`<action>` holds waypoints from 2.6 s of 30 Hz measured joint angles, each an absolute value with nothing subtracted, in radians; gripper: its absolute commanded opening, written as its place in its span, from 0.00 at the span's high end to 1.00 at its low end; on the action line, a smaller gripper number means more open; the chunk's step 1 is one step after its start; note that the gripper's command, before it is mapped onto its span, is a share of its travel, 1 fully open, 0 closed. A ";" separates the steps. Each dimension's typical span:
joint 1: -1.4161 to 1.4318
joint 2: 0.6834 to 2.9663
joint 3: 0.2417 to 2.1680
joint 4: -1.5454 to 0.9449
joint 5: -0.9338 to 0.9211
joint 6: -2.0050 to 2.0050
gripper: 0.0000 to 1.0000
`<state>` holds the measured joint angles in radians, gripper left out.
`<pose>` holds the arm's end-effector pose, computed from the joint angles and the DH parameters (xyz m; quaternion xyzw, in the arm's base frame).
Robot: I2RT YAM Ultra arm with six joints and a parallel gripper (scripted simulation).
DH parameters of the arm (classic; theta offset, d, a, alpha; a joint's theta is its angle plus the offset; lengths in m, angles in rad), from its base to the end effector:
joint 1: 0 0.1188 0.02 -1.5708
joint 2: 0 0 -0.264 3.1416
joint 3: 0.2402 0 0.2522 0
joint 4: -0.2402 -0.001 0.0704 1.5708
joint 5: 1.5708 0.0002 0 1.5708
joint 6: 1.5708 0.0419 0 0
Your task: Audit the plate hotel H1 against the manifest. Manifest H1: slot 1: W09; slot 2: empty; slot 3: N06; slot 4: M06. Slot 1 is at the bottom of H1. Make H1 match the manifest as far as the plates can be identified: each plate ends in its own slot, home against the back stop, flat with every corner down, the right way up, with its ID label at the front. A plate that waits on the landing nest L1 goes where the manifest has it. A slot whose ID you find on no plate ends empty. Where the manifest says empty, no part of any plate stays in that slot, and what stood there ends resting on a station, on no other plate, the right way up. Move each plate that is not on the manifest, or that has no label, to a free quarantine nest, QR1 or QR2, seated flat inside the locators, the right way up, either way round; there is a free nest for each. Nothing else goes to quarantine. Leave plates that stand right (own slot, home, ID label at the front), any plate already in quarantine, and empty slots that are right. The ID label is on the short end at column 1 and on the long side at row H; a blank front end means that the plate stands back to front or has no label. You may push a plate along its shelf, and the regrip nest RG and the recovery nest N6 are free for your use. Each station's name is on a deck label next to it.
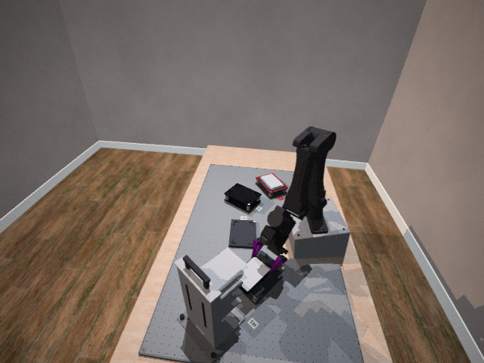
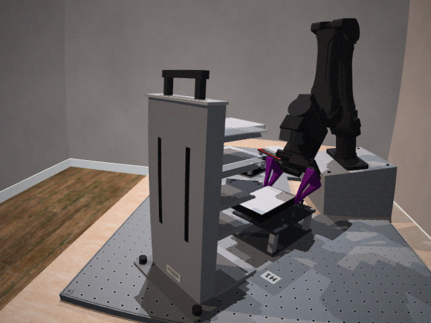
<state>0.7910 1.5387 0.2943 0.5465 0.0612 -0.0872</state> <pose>0.1648 0.1644 0.0976 -0.3734 0.8254 0.1196 0.4062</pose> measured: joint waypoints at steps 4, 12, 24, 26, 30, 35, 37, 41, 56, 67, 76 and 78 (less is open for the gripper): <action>0.791 1.534 0.294 0.548 0.061 -0.087 0.14; 0.791 1.530 0.294 0.548 0.061 -0.087 0.14; 0.789 1.522 0.266 0.558 0.060 -0.088 0.14; 0.788 1.519 0.257 0.567 0.060 -0.088 0.14; 0.787 1.513 0.235 0.574 0.059 -0.089 0.14; 0.785 1.504 0.208 0.587 0.057 -0.090 0.14; 0.784 1.500 0.198 0.594 0.057 -0.090 0.14; 0.784 1.494 0.186 0.601 0.056 -0.091 0.14; 0.778 1.467 0.118 0.642 0.052 -0.094 0.14; 0.774 1.507 0.108 0.701 0.049 -0.097 0.14; 0.772 1.541 0.102 0.746 0.047 -0.098 0.14; 0.771 1.551 0.099 0.757 0.047 -0.099 0.14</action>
<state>0.7712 1.5505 0.0994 0.7570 0.0467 -0.0986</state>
